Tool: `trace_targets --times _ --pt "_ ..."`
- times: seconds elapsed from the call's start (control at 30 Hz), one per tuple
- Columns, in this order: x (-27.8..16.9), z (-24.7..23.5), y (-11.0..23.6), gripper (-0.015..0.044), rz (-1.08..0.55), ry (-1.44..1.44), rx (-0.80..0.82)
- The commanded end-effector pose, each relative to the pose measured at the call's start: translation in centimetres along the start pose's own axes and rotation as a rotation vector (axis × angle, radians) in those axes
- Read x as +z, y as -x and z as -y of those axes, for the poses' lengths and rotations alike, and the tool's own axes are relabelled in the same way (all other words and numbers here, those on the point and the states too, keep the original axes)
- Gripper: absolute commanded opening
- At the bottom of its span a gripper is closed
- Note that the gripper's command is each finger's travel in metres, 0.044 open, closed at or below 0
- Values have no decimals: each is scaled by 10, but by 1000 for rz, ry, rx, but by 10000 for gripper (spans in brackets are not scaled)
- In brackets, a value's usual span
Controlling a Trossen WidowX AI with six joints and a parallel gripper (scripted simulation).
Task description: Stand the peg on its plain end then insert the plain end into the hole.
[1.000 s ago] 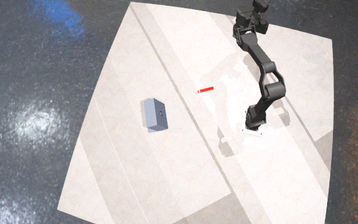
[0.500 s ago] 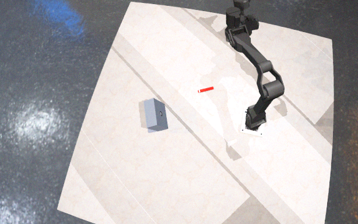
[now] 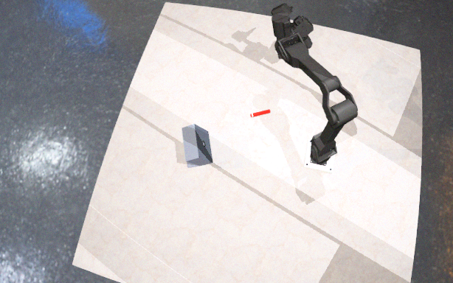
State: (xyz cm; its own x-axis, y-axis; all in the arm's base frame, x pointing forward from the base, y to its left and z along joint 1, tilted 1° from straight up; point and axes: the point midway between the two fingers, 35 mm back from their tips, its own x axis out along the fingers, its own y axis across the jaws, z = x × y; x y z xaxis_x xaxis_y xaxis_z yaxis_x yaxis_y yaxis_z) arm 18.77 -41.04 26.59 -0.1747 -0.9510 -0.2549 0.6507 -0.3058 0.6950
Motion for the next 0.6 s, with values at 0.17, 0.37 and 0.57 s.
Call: trace_targets --times 0.17,0.37,0.57 --pt "-38 -1 15 440 -147 300 12" --pt "-61 2 25 440 -236 488 27" --pt "-83 6 37 440 -326 673 51"
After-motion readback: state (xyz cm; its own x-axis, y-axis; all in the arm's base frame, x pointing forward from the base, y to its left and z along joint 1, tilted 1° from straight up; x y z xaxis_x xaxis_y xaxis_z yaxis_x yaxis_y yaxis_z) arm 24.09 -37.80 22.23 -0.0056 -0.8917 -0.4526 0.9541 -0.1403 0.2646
